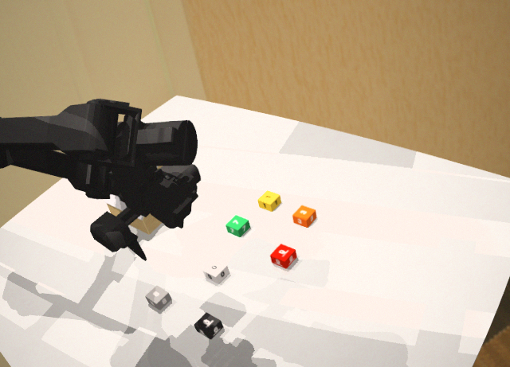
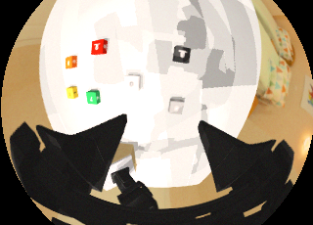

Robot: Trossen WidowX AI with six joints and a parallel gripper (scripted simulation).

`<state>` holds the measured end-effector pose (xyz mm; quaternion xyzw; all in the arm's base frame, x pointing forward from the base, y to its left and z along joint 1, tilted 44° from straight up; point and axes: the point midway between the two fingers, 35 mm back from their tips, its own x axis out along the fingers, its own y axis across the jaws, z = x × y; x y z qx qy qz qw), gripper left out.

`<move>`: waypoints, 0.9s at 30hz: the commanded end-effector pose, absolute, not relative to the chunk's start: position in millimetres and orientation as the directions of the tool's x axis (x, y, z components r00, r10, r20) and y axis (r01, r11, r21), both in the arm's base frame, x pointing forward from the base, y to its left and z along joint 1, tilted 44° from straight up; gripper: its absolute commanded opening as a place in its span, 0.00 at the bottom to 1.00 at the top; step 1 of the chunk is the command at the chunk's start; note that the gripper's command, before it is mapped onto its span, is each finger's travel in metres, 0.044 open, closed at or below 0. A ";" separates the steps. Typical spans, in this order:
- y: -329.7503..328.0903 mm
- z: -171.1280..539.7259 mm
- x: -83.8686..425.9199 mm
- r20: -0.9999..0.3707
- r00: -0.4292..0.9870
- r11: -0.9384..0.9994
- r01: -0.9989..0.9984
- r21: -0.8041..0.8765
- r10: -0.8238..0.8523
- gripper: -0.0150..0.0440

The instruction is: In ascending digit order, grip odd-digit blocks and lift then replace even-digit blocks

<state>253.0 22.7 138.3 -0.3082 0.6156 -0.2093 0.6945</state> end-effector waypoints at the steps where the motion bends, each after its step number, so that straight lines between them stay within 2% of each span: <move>1: 59.7 106.4 269.6 -0.729 0.151 0.724 -0.097 -0.682 -0.667 0.93; 27: 74.1 93.8 268.6 -0.734 0.154 0.728 -0.104 -0.678 -0.662 0.93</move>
